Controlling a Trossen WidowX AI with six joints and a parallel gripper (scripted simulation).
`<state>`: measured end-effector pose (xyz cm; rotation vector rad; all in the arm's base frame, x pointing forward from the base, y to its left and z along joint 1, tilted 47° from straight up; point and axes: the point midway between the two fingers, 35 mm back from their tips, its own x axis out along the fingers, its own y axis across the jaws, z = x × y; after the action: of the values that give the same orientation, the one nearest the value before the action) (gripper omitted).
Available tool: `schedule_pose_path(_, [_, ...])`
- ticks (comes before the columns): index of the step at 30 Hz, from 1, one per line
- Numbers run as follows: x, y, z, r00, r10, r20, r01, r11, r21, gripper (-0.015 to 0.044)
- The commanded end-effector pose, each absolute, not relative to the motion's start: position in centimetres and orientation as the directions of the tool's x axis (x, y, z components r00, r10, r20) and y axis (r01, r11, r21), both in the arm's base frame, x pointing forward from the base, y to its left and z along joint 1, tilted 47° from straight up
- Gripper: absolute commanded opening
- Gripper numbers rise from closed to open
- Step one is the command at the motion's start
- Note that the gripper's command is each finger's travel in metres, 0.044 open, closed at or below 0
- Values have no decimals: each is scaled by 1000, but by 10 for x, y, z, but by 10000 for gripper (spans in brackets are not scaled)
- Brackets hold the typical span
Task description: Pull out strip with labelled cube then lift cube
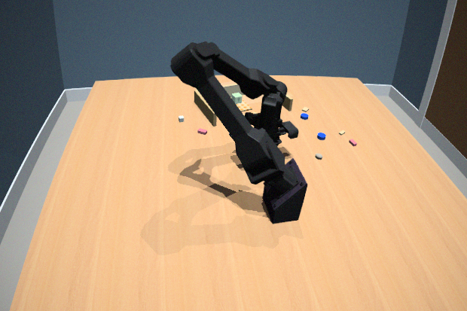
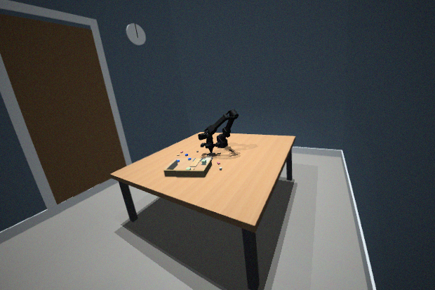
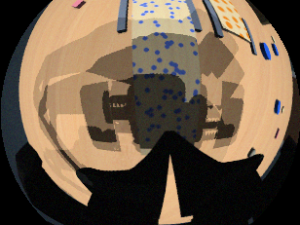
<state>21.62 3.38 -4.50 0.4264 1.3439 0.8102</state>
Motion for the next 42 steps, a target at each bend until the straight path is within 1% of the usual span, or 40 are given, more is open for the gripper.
schedule_pose_path(1, [201, 35, -49, -11, 724, -690, -259, 664, 702, 0])
schedule_pose_path(16, [180, 31, -54, -12, 724, -690, -258, 664, 701, 0])
schedule_pose_path(42, [180, 31, -54, -12, 724, -690, -258, 664, 701, 0])
